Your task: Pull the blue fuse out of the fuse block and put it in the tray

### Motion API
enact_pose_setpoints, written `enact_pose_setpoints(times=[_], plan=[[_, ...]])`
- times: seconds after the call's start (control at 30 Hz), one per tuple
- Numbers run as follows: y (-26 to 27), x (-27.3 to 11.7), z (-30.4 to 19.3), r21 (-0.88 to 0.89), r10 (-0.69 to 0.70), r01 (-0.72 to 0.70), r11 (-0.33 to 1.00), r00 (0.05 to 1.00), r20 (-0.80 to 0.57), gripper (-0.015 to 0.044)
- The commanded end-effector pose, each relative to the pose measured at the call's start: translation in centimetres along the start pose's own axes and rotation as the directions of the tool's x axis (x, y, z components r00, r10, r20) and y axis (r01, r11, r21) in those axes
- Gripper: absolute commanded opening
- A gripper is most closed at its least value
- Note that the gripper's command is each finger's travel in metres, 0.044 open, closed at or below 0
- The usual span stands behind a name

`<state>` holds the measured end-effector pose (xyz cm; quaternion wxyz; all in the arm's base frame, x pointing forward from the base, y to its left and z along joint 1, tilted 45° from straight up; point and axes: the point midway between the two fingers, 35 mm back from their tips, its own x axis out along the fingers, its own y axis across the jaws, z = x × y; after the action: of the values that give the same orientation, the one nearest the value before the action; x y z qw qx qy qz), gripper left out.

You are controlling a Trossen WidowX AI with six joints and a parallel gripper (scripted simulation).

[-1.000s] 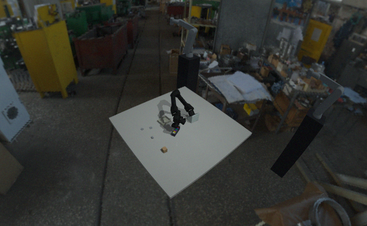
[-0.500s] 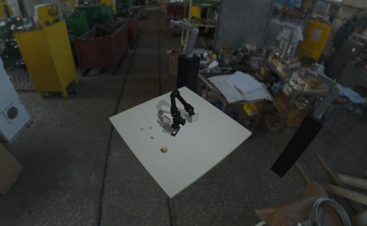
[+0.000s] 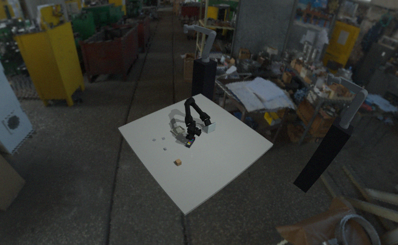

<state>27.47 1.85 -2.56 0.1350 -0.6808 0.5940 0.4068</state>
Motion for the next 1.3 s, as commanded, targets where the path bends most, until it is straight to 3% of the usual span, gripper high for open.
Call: enact_pose_setpoints(times=[0.0,0.33,0.7,1.27], plan=[[0.10,0.43,-0.04,-0.006,0.003,-0.003,1.000,1.000,-0.006,0.0074],[0.10,0.75,-0.05,-0.006,0.003,-0.003,1.000,1.000,-0.006,0.0074],[0.05,0.63,-0.01,0.000,0.002,-0.002,1.000,1.000,0.000,0.0001],[0.01,-0.02,-0.01,-0.001,0.002,-0.002,1.000,1.000,-0.001,0.0000]])
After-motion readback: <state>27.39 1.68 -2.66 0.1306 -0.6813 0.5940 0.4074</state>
